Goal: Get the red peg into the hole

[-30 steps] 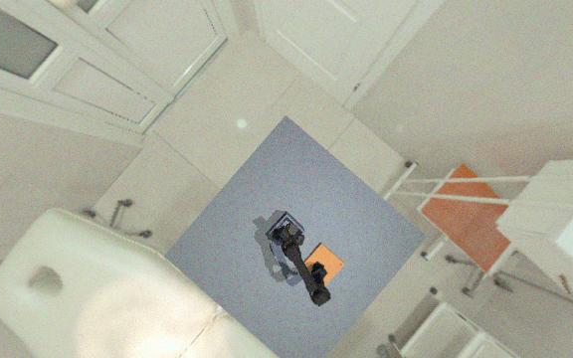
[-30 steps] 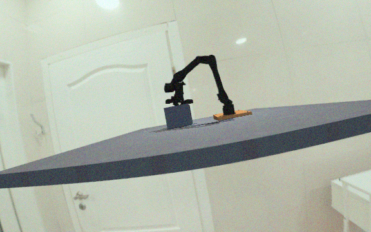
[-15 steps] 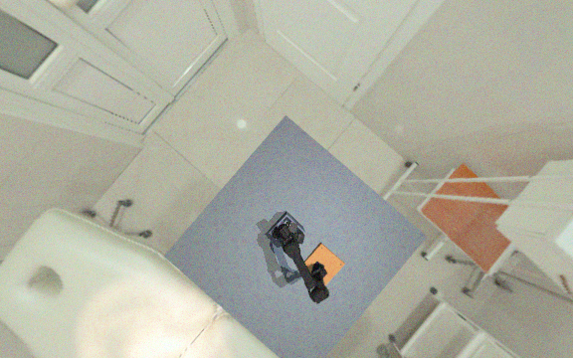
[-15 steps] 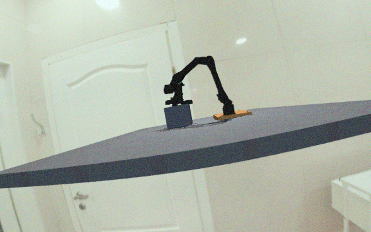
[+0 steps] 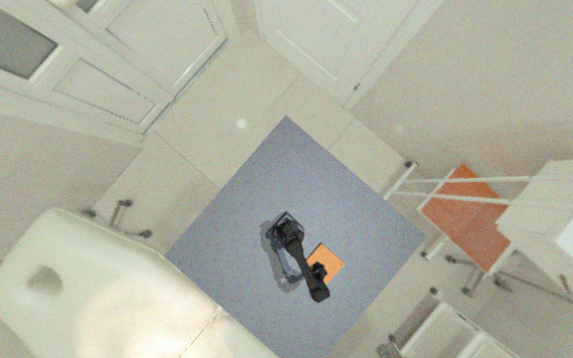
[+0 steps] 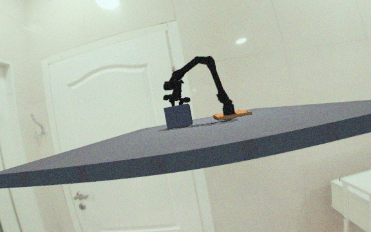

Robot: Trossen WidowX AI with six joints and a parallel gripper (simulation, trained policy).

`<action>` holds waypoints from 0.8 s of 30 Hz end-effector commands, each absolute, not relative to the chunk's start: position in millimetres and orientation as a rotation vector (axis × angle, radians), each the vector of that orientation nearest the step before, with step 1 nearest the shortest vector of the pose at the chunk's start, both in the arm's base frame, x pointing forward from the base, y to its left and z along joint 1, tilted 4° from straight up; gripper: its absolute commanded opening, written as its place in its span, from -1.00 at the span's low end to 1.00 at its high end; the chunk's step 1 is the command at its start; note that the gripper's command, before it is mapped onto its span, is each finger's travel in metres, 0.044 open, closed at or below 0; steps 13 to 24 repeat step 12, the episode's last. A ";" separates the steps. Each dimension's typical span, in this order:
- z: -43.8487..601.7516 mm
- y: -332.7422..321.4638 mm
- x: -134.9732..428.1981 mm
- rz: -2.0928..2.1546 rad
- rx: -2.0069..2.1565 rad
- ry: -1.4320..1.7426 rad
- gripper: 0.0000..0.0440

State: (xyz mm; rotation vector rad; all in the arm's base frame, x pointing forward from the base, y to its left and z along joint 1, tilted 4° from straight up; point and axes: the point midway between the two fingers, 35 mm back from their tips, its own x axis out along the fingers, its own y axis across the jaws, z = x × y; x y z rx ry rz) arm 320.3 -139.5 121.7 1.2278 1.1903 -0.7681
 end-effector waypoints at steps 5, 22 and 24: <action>134.1 -143.1 325.8 -0.710 1.267 1.172 -0.01; 143.5 -150.0 329.1 -0.676 1.279 1.154 0.06; 143.5 -150.0 329.1 -0.676 1.279 1.154 0.06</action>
